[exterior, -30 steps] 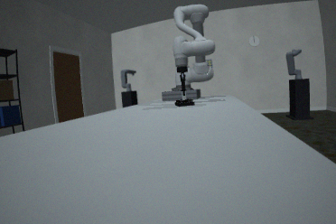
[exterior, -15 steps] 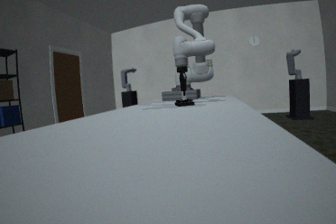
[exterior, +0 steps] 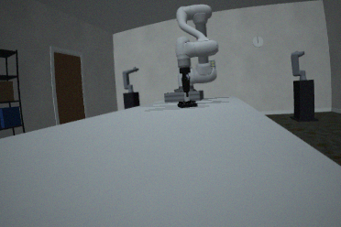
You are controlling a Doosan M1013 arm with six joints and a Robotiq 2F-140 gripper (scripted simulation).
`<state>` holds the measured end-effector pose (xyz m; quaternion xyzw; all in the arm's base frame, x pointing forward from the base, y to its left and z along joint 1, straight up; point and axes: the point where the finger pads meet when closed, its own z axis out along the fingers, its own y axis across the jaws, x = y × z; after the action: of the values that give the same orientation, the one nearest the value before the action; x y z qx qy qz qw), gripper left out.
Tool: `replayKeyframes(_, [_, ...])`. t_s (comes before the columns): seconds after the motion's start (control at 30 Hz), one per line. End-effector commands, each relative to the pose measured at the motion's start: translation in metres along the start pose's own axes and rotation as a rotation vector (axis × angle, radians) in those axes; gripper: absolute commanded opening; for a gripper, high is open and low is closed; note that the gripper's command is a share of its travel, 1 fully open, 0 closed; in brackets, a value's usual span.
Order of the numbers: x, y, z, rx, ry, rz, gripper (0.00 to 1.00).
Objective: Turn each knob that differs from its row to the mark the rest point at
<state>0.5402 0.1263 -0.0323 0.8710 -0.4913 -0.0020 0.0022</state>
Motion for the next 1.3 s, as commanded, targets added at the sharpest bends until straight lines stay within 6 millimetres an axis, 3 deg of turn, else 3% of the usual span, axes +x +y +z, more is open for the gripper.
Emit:
replayKeyframes(0.0, [0.0000, 0.0000, -0.0001, 0.000, 0.000, -0.004, 0.05])
replayKeyframes(0.63, [0.0000, 0.0000, -0.0001, 0.000, 0.000, -0.010, 0.05])
replayKeyframes(0.67, [0.0000, 0.0000, -0.0001, 0.000, 0.000, -0.010, 0.12])
replayKeyframes(1.27, [0.0000, 0.0000, -0.0001, 0.000, 0.000, -0.010, 0.12])
